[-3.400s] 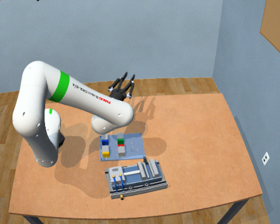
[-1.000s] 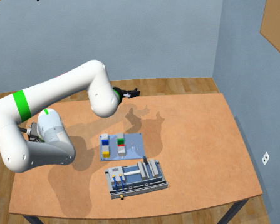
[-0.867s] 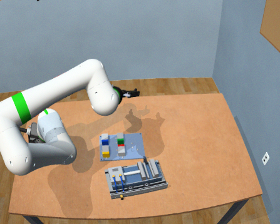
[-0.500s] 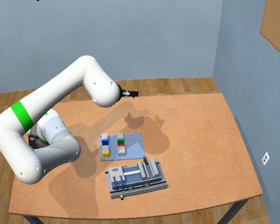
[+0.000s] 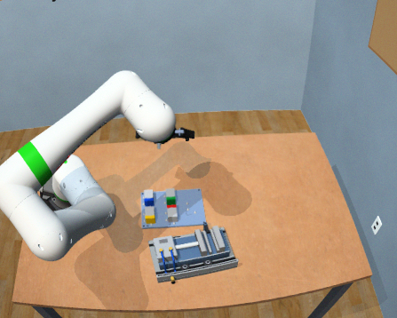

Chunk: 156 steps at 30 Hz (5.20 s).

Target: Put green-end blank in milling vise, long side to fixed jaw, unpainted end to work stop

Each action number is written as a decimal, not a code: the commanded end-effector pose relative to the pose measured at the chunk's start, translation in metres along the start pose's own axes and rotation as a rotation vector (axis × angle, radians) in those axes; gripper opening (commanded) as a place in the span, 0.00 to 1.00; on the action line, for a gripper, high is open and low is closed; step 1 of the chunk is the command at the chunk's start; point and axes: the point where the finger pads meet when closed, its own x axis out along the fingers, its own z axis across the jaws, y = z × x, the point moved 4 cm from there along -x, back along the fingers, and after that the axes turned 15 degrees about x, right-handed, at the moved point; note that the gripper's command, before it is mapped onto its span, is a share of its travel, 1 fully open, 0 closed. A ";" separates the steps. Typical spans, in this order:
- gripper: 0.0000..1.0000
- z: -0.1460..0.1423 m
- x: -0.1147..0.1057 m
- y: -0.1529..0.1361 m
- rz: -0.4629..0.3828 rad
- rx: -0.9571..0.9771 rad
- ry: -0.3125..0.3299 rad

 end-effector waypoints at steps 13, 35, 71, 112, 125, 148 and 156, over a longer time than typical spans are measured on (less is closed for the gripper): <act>1.00 -0.008 -0.019 -0.016 -0.186 -0.032 -0.038; 1.00 -0.017 -0.044 -0.041 -0.387 -0.092 -0.032; 1.00 -0.017 -0.052 -0.048 -0.547 -0.215 0.123; 1.00 -0.019 -0.045 -0.039 -0.654 -0.210 0.043; 1.00 -0.017 -0.045 -0.038 -0.639 -0.238 0.097; 1.00 -0.020 -0.044 -0.037 -0.675 -0.204 0.017; 1.00 -0.015 -0.044 -0.038 -0.629 -0.261 0.137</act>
